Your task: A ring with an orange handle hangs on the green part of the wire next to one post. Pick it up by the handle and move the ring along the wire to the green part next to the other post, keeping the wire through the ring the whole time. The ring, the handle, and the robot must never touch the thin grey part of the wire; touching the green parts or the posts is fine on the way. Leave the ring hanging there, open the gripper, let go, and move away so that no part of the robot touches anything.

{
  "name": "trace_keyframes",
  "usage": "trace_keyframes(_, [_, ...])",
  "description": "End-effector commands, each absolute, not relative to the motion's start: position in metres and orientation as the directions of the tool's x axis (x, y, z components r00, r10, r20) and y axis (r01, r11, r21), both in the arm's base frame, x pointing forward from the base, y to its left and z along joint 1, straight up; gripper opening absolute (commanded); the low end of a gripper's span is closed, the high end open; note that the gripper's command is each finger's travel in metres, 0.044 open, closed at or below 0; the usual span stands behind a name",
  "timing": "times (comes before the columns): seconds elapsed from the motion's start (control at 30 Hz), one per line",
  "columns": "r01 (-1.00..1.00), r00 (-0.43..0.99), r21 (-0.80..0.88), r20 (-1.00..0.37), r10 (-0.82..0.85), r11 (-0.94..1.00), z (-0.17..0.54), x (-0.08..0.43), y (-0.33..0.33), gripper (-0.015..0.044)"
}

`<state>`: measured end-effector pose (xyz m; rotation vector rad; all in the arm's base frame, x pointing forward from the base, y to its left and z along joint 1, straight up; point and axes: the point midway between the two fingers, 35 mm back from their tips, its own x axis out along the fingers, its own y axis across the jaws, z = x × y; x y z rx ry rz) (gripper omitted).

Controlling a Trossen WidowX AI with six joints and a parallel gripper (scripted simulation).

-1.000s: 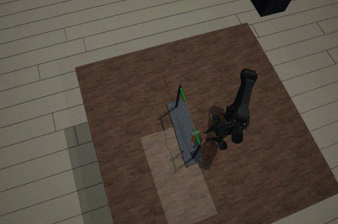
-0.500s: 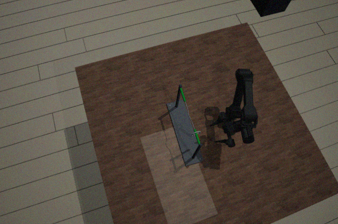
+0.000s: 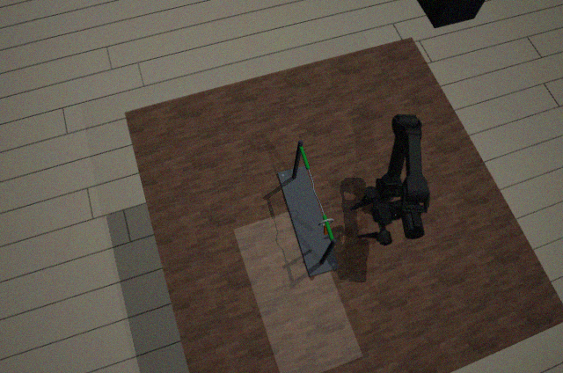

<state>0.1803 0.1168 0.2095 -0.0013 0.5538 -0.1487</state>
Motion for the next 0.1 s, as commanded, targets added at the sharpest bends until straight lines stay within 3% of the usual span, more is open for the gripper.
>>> trace_keyframes(0.0, [0.144,0.842,-0.038,-0.521,-0.143,0.989,0.2102,0.1804,0.1165,0.0440])
trace_keyframes(0.07, [0.144,0.842,-0.038,-0.521,-0.143,0.989,0.2102,0.1804,0.1165,0.0440])
